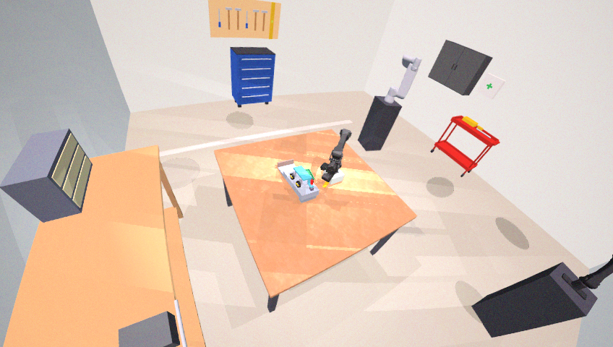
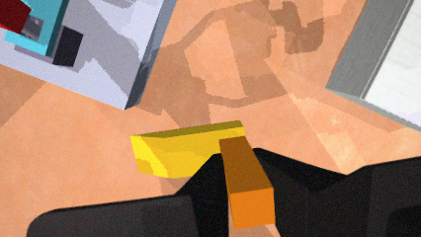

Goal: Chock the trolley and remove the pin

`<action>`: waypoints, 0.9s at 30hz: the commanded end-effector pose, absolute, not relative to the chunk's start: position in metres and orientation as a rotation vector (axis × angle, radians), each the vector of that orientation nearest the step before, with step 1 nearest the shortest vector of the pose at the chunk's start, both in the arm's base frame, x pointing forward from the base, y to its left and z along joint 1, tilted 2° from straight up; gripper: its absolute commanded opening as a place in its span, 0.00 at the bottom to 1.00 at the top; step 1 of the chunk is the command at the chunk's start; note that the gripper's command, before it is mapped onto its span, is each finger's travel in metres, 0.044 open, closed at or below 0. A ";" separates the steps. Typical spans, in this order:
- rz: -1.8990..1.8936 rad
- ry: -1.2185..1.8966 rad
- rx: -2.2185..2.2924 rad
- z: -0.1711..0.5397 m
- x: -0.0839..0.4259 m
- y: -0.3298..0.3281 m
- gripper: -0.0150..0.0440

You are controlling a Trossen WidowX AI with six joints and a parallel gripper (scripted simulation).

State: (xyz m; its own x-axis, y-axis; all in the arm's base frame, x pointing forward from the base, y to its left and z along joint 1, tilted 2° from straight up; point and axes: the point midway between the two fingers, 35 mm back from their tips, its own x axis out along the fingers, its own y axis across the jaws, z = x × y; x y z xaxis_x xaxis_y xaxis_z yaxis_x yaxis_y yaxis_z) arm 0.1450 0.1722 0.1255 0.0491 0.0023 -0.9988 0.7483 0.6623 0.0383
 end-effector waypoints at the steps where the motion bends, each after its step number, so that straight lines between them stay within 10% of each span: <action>1: -0.641 1.426 0.679 0.140 0.143 0.173 0.25; 27: -0.214 1.512 0.233 0.148 0.142 0.173 0.25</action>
State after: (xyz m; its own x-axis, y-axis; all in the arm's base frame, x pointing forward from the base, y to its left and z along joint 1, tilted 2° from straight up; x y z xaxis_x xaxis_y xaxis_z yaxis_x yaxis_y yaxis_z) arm 0.1427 0.1728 0.1479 0.0508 0.0048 -0.9987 0.3813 0.9242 0.0239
